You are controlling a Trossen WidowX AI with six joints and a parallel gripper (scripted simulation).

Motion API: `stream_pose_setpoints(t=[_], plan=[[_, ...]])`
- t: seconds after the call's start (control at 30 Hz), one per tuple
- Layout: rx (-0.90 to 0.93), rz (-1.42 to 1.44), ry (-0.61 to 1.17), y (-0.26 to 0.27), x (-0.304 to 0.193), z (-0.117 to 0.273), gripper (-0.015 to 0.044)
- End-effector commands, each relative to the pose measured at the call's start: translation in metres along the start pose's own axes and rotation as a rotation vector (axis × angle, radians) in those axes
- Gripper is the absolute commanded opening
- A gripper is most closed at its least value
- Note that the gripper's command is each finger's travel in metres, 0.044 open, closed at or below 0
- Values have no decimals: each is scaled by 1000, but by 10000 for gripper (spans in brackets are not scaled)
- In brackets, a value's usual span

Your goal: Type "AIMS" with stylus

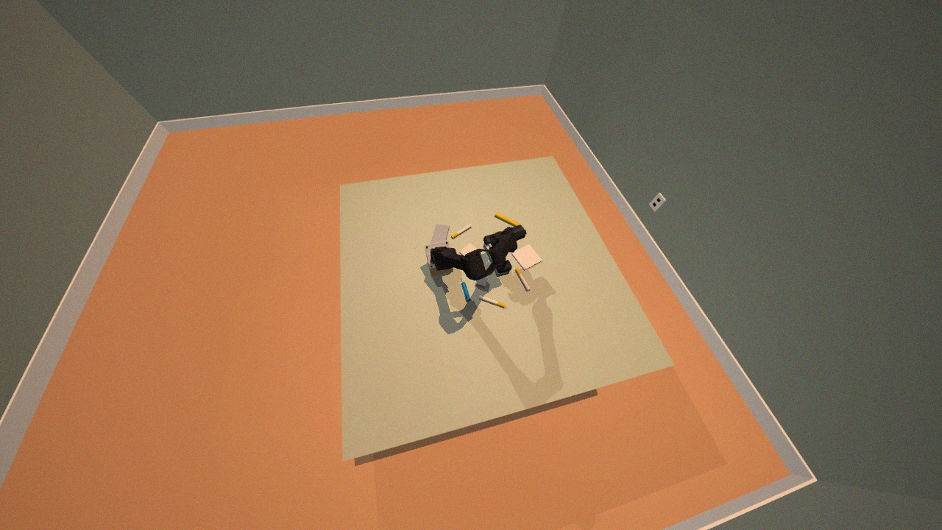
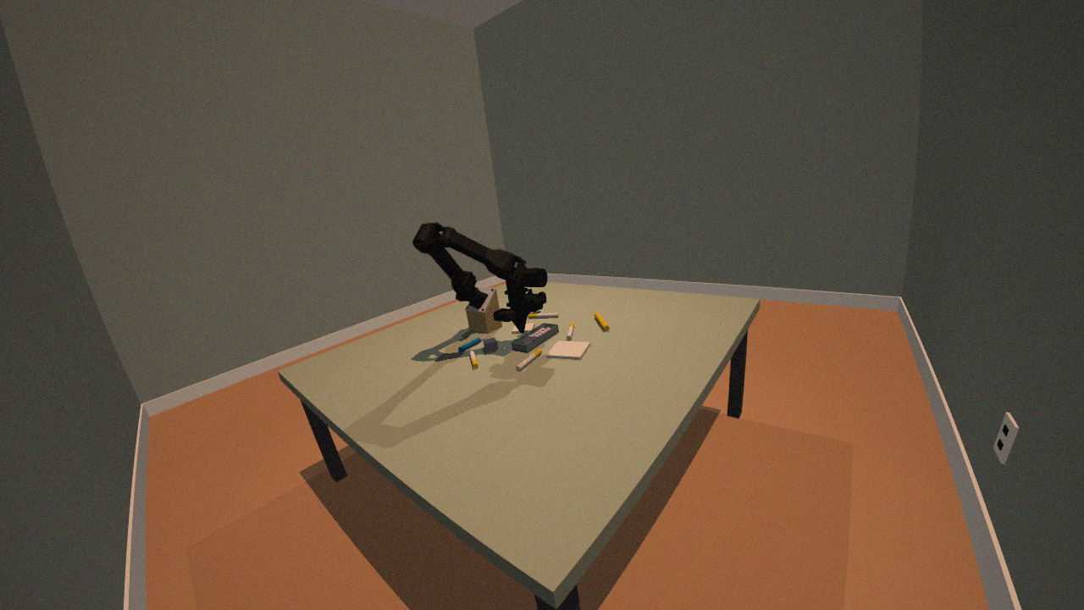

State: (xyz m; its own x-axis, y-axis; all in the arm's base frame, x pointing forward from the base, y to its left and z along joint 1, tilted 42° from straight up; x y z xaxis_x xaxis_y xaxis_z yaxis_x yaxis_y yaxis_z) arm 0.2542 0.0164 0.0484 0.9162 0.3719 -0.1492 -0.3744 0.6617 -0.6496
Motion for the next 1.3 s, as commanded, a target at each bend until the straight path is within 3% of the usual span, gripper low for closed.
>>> stream_pose_setpoints(t=[0.0,0.2,0.4,0.83,1.03,1.27], plan=[[2,-12,-7,3,-2,1,0],[2,-12,-7,5,-2,1,0],[5,-12,-8,69,11,1,0],[5,-13,-8,71,12,1,0],[7,-12,-8,71,12,59,0],[7,-12,-8,71,14,55,0]])
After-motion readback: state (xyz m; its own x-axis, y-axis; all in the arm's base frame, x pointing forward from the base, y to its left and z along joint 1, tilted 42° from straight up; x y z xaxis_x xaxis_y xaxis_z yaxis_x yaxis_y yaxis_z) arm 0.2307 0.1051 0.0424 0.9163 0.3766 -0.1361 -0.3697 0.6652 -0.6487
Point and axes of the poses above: the point midway between the two fingers, 35 mm back from their tips, its own z axis back along the fingers, its own y axis across the jaws, x = y × z, the point moved 5 cm from there along z, back along the fingers, and after that the axes turned 11 degrees about z, right-handed, at the moved point
